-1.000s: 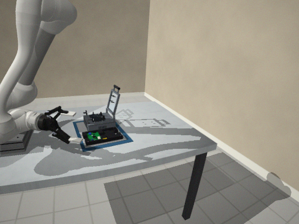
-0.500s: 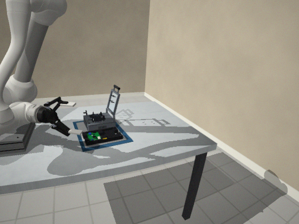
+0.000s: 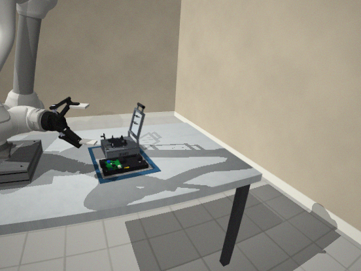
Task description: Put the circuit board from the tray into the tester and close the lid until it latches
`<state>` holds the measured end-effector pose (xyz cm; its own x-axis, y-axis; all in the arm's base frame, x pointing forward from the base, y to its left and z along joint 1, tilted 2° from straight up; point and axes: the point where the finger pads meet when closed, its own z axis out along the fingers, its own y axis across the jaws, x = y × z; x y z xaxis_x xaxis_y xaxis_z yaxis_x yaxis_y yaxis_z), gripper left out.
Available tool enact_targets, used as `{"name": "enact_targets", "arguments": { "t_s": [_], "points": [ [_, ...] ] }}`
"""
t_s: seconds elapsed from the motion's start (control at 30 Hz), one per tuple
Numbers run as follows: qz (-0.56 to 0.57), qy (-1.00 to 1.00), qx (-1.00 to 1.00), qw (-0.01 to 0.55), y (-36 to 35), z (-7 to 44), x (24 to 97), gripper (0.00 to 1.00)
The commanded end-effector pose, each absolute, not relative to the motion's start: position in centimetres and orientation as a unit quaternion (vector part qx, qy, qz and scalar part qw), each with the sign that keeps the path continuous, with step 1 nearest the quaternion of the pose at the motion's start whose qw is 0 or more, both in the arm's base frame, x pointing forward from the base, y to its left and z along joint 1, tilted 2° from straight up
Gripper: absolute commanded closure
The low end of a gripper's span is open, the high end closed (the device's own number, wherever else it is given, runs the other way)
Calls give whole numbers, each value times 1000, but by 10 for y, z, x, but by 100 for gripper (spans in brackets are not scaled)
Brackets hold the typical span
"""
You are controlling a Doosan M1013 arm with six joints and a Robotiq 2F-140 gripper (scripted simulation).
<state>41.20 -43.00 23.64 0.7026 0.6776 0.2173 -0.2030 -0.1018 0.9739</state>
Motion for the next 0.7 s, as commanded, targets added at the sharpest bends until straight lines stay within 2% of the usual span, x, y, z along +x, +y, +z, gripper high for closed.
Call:
{"name": "enact_targets", "arguments": {
  "t_s": [0.0,0.3,0.67],
  "points": [
    [342,181,662,642,-430,253,412,0],
    [342,181,662,642,-430,268,412,0],
    [329,196,676,630,-438,258,424,0]
  ]
}}
